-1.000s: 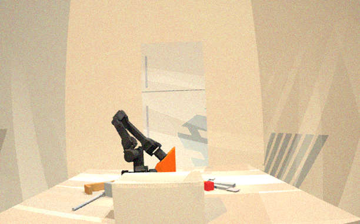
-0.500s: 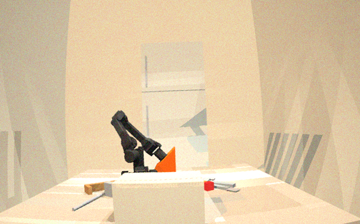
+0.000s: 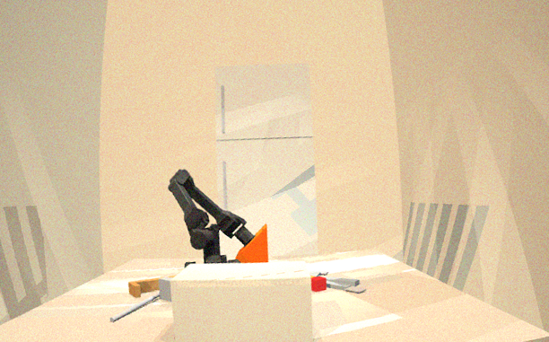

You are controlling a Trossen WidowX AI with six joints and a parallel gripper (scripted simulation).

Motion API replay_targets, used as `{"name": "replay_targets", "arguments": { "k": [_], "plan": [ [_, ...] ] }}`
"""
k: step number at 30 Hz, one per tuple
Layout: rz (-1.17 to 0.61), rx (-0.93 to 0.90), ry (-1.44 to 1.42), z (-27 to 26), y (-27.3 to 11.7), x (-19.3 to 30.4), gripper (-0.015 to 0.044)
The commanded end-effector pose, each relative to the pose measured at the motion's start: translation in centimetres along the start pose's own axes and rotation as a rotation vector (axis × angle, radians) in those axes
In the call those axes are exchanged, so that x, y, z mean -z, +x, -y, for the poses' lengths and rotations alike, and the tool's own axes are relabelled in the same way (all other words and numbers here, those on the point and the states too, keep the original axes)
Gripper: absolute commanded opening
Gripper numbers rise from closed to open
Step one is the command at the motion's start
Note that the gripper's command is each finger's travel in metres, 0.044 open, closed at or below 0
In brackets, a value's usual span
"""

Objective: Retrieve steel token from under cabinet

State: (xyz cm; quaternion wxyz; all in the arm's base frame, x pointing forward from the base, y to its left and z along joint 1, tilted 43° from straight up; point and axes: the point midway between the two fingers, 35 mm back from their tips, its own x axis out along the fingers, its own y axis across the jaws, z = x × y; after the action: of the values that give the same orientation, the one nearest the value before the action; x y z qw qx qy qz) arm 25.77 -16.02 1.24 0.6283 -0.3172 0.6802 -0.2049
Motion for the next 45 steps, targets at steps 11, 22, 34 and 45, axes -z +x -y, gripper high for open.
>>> {"name": "replay_targets", "arguments": {
  "k": [11, 22, 34, 45],
  "plan": [
    [0.002, 0.001, 0.004, 0.1, 0.0, -1.8, 0.0000],
    [0.002, 0.001, 0.005, 0.1, 0.0, -3.1, 0.0000],
    [0.003, 0.001, 0.005, 0.1, -0.1, -4.4, 0.0000],
    [0.003, 0.001, 0.006, 0.1, -0.1, -5.6, 0.0000]
  ]
}}
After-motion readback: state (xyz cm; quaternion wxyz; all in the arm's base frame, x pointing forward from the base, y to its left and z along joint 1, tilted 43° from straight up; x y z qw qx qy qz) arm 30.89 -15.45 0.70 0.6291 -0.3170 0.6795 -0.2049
